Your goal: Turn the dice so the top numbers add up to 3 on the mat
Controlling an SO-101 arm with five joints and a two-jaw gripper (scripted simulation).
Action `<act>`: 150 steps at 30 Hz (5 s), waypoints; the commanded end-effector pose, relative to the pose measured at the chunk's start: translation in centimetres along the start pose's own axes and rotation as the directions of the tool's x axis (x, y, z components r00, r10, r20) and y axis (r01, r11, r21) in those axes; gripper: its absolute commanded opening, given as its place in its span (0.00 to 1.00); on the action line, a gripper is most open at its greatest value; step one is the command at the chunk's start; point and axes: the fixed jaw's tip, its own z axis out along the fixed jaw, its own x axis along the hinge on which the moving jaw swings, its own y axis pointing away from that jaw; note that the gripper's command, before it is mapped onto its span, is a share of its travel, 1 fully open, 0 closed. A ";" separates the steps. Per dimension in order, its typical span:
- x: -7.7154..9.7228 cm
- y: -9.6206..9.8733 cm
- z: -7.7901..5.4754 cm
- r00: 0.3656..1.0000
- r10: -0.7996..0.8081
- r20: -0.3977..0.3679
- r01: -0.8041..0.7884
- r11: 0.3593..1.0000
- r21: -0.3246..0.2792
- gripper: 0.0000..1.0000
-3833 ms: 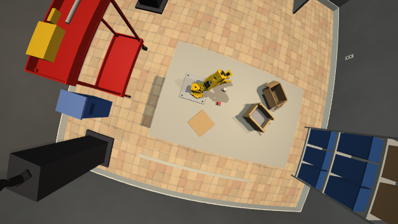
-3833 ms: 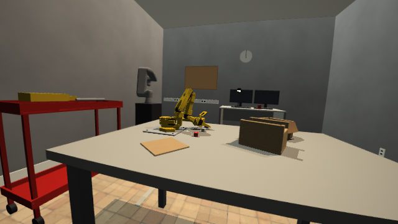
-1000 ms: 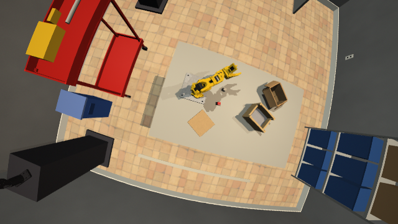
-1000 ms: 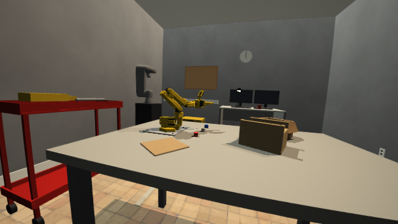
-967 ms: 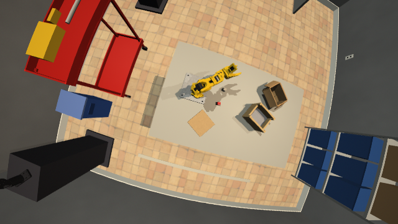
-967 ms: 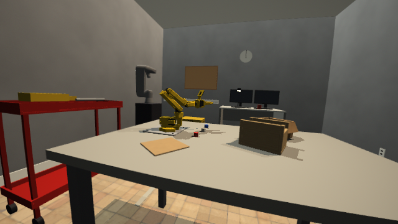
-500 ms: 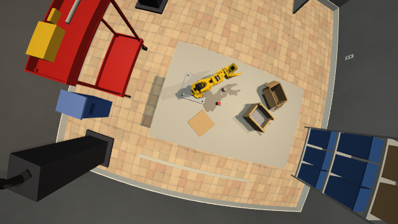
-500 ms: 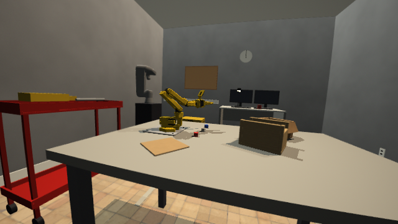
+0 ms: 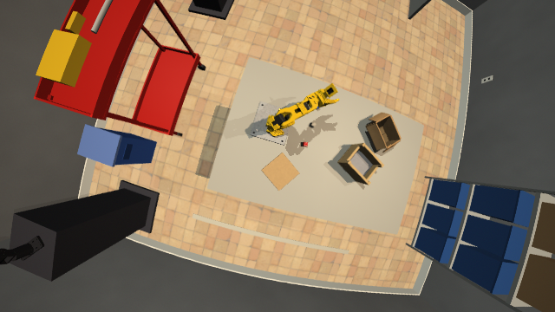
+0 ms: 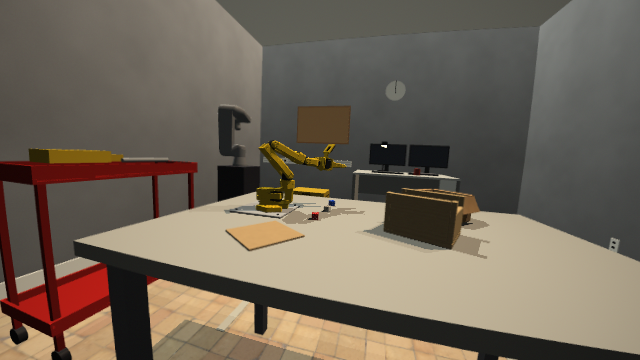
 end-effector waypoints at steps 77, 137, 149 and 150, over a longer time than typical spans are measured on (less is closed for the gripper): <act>8.0 1.2 -1.5 0.232 0.024 -0.972 -0.010 1.000 0.022 0.28; 14.1 1.1 -1.7 0.075 0.040 -0.996 0.001 0.999 0.041 0.28; 15.3 1.1 -1.7 0.075 0.040 -0.996 0.001 0.999 0.041 0.28; 15.4 1.1 -1.7 0.075 0.040 -0.996 0.001 0.999 0.041 0.28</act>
